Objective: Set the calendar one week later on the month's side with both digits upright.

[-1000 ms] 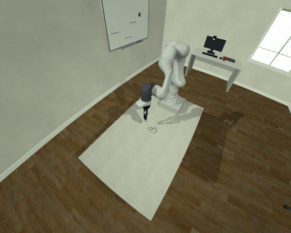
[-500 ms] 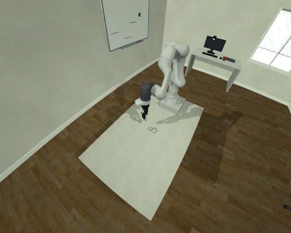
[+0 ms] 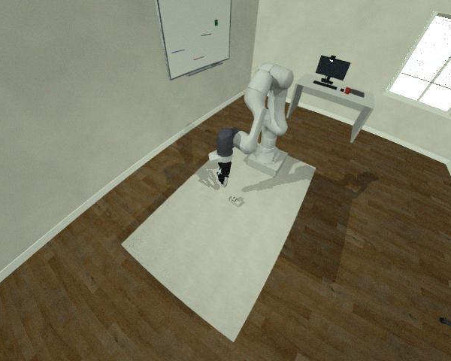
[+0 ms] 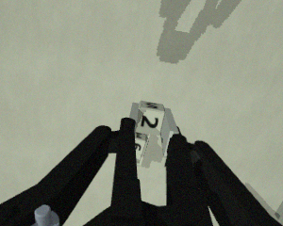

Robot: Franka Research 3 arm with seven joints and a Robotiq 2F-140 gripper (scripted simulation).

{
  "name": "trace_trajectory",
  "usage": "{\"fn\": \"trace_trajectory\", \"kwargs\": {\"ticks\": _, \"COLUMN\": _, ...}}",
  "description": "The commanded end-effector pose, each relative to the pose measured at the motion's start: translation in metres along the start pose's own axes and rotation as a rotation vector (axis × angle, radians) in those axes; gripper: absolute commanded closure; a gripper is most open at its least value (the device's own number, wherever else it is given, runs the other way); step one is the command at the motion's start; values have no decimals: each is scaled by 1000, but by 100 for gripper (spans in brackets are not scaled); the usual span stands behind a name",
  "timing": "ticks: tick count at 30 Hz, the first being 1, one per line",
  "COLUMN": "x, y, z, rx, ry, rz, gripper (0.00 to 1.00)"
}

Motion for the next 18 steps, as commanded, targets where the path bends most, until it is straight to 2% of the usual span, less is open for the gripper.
{"fn": "trace_trajectory", "kwargs": {"ticks": 1, "x": -1, "y": 1, "z": 1, "rx": -85, "ry": 10, "rz": -6, "gripper": 84}}
{"fn": "trace_trajectory", "kwargs": {"ticks": 12, "x": -2, "y": 1, "z": 1, "rx": -85, "ry": 11, "rz": -6, "gripper": 84}}
{"fn": "trace_trajectory", "kwargs": {"ticks": 18, "x": -14, "y": 1, "z": 1, "rx": -85, "ry": 11, "rz": -6, "gripper": 84}}
Point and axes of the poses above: the point where the finger pads meet when closed, its own x axis back along the fingers, its own y axis across the jaws, z = x × y, the point moved 3 cm from there along x, back along the fingers, and after that the axes turned 6 degrees about x, right-handed, at the moved point
